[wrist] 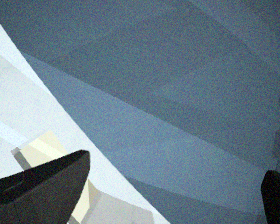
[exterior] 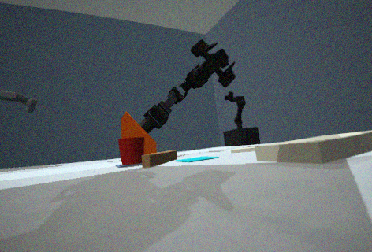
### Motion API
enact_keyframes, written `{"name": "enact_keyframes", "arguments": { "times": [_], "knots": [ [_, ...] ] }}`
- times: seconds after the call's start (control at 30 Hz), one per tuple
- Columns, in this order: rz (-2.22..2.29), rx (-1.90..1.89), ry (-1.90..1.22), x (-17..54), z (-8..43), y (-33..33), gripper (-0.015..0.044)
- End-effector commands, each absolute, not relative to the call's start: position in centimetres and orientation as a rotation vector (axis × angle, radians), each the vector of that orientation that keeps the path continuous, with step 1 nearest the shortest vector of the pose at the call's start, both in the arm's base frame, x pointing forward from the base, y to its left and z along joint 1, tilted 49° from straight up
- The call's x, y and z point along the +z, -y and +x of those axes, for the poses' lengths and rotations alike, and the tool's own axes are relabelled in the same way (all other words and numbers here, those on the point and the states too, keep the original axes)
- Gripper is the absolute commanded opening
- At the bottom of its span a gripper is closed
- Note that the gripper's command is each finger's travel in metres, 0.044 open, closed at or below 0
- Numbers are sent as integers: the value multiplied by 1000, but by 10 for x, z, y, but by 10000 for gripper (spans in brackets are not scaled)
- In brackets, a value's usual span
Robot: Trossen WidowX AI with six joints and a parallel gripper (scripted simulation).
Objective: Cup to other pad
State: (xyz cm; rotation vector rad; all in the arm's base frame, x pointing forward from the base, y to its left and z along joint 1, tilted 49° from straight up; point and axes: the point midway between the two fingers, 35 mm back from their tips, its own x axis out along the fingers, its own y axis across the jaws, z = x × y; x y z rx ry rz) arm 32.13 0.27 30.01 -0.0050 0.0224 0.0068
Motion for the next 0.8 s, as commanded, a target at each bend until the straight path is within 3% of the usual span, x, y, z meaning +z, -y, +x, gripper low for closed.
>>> {"name": "enact_keyframes", "arguments": {
  "times": [0.0, 0.3, 0.53, 0.77],
  "knots": [
    [-17, 6, -35, 297, 323, -2, 374],
    [-472, 188, -682, 139, 344, 50, 148],
    [-554, 622, -1008, 38, 302, 65, 148],
    [-397, 1099, -1030, -17, 245, 58, 148]
  ]
}}
